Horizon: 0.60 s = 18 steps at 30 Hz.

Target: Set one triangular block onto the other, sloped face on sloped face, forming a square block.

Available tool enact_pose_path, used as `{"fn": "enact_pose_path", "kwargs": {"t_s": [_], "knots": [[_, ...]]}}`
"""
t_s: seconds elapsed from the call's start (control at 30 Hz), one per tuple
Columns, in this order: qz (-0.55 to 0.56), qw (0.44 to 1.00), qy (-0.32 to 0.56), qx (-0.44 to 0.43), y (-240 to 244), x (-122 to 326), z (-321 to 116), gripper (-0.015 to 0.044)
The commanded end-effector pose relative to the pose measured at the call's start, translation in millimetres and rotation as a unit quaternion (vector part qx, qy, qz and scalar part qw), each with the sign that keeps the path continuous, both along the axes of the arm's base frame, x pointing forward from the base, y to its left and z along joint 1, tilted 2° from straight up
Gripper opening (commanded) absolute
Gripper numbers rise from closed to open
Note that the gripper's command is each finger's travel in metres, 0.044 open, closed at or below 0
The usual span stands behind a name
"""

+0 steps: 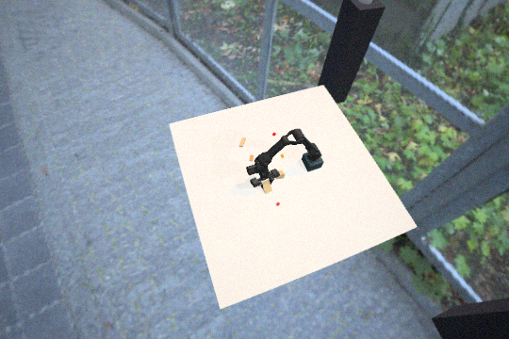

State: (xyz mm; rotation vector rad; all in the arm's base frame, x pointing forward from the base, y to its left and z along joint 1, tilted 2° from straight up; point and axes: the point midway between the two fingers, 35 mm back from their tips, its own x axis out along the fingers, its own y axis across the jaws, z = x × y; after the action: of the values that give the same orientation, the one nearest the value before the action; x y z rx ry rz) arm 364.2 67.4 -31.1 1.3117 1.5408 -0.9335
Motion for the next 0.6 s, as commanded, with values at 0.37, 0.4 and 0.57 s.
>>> {"fn": "enact_pose_path", "kwargs": {"t_s": [0.37,0.4,0.57], "knots": [[0.003,0.982,-0.032,-0.186,24,-4,16,0.0],[0.003,0.98,-0.034,-0.198,25,-4,17,0.0],[0.003,0.965,-0.044,-0.26,34,-6,20,0.0]]}}
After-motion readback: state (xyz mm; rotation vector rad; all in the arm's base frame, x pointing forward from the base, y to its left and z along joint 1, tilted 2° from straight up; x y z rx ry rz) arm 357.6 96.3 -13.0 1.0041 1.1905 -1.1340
